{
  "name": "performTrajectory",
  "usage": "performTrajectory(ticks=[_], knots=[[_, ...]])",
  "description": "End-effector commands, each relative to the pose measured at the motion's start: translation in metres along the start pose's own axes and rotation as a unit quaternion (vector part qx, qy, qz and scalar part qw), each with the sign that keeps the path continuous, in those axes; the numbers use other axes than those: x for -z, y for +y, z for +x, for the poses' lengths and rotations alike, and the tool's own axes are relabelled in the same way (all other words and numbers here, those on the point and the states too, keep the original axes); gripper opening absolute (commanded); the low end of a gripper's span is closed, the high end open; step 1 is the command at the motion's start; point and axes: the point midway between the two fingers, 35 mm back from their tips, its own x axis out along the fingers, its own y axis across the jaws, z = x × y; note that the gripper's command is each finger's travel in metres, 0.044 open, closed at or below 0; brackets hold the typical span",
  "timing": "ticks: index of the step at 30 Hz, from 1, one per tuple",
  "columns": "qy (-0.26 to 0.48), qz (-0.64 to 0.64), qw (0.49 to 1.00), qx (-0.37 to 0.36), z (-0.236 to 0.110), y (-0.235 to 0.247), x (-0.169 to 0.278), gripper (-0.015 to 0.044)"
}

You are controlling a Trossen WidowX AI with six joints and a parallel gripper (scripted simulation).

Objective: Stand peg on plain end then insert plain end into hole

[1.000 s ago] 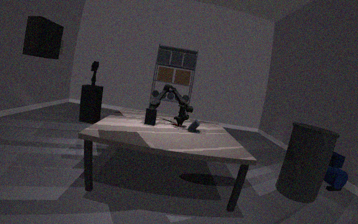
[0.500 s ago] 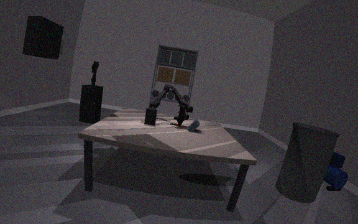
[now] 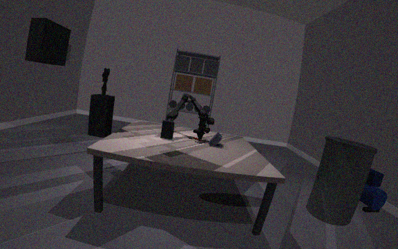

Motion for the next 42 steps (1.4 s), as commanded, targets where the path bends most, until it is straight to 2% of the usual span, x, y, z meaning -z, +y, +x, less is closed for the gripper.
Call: performTrajectory(ticks=[1, 42], knots=[[-0.019, 0.0, 1.0, 0.001, -0.003, 0.0, 0.001, 0.005], [-0.196, 0.001, 0.981, 0.001, -0.024, 0.0, 0.019, 0.005]])
